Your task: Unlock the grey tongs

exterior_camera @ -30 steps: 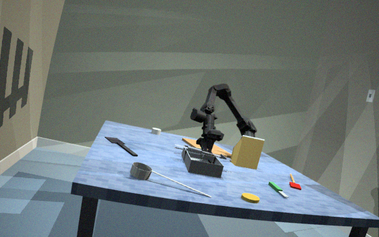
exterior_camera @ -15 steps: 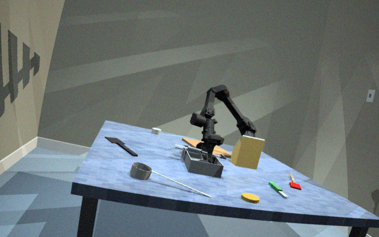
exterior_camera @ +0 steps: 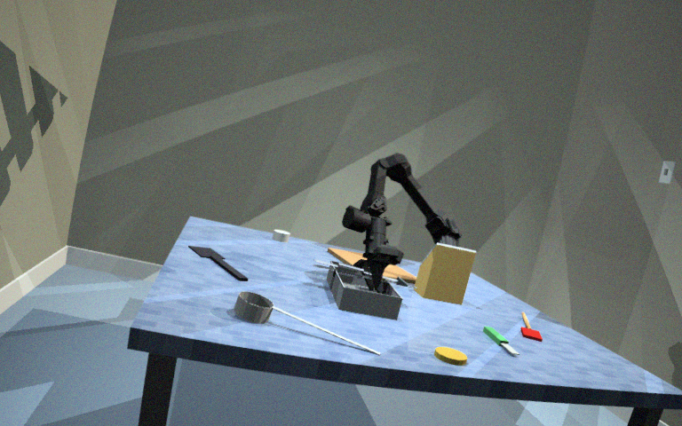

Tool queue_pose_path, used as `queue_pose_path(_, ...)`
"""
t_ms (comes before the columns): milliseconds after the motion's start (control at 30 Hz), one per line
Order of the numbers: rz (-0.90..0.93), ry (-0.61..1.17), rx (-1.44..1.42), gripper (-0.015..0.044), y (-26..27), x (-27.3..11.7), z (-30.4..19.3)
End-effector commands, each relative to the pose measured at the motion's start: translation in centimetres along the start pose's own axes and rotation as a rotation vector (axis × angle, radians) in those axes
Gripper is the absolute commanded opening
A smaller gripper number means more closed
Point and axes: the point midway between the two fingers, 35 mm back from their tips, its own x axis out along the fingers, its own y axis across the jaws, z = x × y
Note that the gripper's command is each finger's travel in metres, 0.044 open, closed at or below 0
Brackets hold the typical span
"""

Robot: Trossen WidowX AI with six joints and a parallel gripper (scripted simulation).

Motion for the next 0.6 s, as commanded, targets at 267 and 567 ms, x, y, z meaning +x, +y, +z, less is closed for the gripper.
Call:
queue_pose_path(267,-0.001,0.001,0.0,0.0068,-0.01,-0.06,-0.04)
queue_pose_path(567,-0.001,0.001,0.0,-0.0109,-0.18,-0.32,-0.08)
